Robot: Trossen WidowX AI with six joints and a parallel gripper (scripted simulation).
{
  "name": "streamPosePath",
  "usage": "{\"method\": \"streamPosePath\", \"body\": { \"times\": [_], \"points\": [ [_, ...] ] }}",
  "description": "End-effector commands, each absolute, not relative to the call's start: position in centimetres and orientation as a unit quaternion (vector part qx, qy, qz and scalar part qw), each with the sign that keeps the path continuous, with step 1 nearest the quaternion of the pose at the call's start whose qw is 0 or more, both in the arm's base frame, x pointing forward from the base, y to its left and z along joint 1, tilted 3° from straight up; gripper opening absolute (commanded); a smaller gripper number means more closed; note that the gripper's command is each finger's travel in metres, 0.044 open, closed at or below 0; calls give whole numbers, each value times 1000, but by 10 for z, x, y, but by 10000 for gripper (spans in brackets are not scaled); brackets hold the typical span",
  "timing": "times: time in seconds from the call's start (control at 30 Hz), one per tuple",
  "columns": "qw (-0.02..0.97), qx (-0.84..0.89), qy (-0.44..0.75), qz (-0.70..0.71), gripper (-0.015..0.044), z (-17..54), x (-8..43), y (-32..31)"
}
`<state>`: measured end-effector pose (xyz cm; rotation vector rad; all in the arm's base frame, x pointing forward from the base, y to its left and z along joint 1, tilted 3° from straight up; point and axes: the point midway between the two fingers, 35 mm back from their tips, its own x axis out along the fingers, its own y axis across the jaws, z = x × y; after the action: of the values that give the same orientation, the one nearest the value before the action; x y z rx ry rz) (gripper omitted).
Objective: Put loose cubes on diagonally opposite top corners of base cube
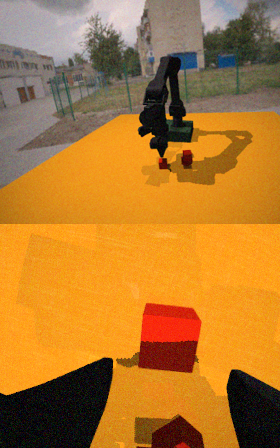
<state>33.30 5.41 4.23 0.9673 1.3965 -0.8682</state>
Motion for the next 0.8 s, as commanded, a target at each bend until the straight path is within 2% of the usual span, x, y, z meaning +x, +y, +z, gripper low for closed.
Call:
{"method": "streamPosePath", "body": {
  "times": [0.0,0.77],
  "points": [
    [578,414,596,-373,265,29,333,54],
    [578,414,596,-373,265,-1,334,56]
  ]
}}
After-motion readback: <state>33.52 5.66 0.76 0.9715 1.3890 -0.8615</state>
